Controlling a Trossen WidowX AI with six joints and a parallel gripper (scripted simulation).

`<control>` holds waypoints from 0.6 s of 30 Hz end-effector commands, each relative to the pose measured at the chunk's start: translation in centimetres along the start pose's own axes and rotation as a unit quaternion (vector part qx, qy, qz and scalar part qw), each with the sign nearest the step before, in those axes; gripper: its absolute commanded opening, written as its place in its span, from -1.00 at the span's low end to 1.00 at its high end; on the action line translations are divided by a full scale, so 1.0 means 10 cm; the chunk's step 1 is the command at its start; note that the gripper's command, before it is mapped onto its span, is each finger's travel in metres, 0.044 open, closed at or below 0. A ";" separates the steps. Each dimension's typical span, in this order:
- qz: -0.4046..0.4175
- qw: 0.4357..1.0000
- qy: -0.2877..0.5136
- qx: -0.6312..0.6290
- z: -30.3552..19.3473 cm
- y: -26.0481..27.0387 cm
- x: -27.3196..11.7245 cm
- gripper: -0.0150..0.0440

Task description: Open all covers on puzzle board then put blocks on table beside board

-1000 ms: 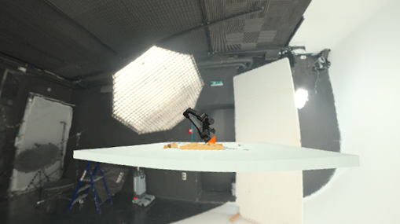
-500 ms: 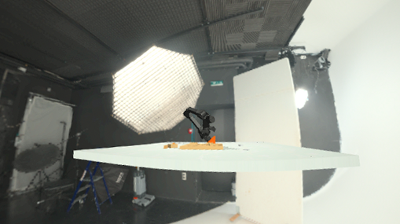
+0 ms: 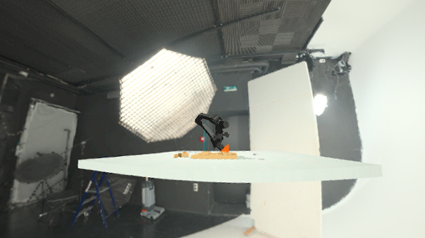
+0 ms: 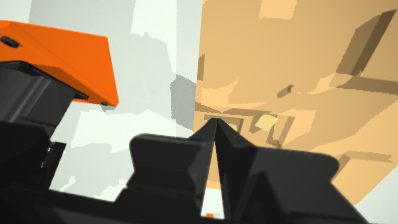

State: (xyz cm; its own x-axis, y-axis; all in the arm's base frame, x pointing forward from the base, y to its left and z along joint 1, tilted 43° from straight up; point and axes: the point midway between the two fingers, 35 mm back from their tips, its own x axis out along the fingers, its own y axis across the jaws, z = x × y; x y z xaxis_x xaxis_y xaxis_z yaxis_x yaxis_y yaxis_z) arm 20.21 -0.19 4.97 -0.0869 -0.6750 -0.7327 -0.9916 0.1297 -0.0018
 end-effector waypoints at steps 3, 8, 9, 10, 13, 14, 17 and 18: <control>0.001 1.000 -0.003 0.003 0.00 0.00 -0.09 -0.49; 0.000 1.000 0.000 -0.015 0.01 -0.03 -0.09 -0.49; 0.000 0.999 0.000 -0.034 0.03 -0.07 -0.11 -0.49; 0.000 0.998 0.000 -0.057 0.06 -0.12 -0.13 -0.49; 0.000 0.992 -0.001 -0.125 0.14 -0.27 -0.18 -0.49; -0.001 0.989 -0.001 -0.148 0.17 -0.32 -0.19 -0.49; -0.001 0.977 -0.003 -0.212 0.26 -0.46 -0.23 -0.49; -0.001 0.973 -0.005 -0.229 0.30 -0.51 -0.23 -0.49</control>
State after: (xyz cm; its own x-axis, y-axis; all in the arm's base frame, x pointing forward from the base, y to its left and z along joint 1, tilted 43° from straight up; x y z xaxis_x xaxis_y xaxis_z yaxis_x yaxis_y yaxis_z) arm 24.12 2.16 5.27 -0.0796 -0.6695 -0.7386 -0.9718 -0.1128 0.2070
